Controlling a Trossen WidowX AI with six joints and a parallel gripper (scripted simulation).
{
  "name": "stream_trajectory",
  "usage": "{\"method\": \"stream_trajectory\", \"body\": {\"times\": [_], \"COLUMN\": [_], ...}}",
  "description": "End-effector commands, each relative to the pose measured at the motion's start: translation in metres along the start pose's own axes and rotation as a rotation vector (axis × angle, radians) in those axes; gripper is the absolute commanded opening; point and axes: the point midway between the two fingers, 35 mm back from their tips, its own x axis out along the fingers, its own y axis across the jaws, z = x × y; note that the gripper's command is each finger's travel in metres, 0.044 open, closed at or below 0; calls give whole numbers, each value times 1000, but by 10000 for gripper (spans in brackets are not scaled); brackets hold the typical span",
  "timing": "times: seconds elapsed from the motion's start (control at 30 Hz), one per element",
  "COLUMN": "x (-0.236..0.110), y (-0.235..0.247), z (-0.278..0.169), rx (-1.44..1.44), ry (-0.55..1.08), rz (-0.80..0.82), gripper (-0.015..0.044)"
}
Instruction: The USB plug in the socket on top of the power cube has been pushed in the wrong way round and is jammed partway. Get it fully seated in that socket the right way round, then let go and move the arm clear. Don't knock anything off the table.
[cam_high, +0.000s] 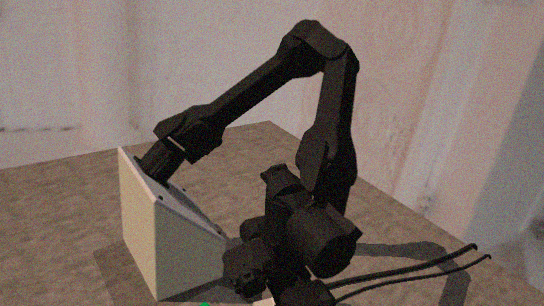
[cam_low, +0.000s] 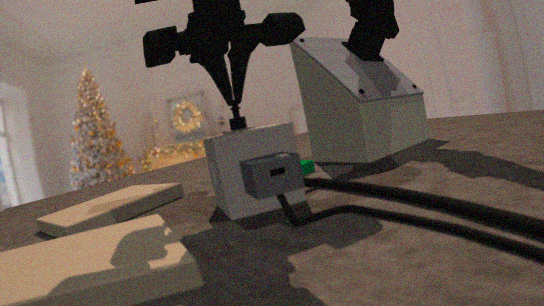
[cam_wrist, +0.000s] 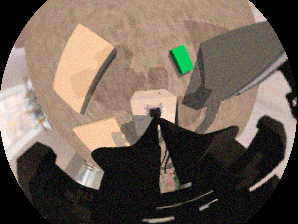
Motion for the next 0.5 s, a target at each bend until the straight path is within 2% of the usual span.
{"method": "stream_trajectory", "body": {"times": [0.0, 0.47], "x": [1, 3], "y": [0, 0], "z": [0, 0], "rx": [3, 3], "ry": [3, 3], "rz": [0, 0], "gripper": [0, 0]}}
